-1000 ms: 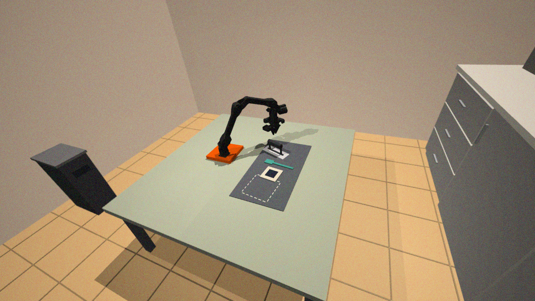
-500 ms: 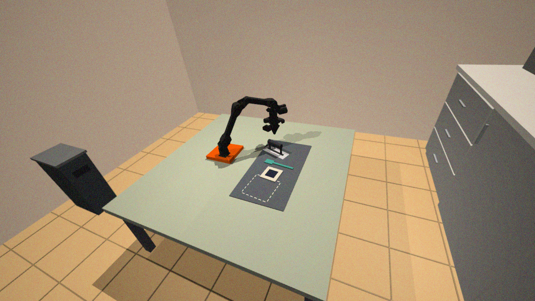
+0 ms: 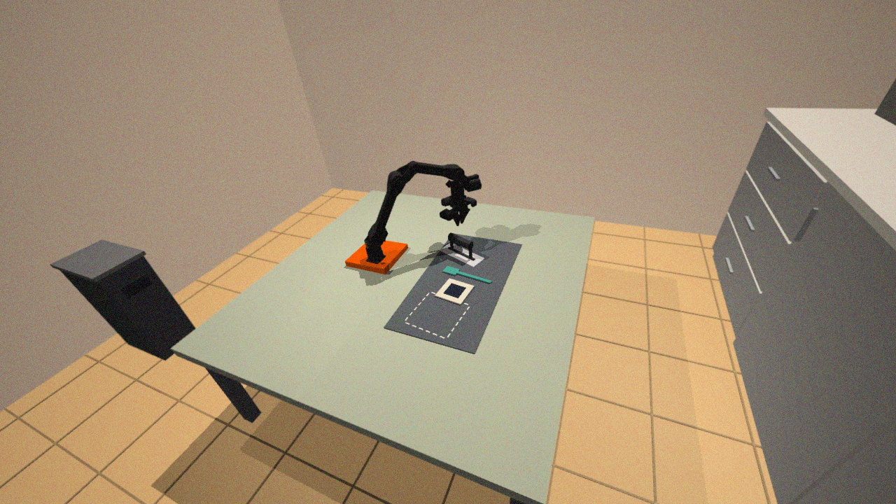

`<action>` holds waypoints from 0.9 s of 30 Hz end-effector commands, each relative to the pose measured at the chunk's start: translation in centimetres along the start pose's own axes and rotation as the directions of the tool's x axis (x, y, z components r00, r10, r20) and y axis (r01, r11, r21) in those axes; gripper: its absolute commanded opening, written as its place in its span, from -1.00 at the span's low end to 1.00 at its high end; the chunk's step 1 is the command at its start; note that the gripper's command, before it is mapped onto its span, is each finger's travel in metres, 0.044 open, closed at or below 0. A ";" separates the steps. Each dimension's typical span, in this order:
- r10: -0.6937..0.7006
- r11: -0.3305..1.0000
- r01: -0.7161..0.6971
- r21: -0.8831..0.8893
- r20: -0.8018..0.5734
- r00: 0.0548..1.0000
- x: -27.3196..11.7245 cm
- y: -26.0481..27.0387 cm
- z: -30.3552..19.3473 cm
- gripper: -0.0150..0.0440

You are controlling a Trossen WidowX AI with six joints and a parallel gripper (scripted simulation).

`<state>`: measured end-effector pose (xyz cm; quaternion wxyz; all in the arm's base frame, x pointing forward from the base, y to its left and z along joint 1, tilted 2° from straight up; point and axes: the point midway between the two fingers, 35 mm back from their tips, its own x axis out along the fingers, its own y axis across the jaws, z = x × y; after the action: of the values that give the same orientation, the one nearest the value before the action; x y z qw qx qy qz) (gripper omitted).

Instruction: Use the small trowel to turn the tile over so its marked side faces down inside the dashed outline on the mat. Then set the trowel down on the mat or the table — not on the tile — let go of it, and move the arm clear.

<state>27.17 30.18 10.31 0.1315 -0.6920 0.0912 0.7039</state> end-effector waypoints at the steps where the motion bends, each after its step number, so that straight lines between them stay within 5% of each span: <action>1: 0.000 0.999 0.000 0.050 0.000 1.000 -0.1 0.1 -0.2 0.20; 4: 0.000 0.988 0.000 0.153 -0.001 1.000 -0.2 0.4 -0.5 0.42; 15: 0.000 0.861 0.001 0.509 -0.003 1.000 -0.6 1.4 -1.7 0.42; 27: 0.001 0.582 0.003 0.813 -0.004 1.000 -1.0 2.5 -3.0 0.42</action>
<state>29.06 27.26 10.92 0.4051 -0.5772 0.3734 0.6027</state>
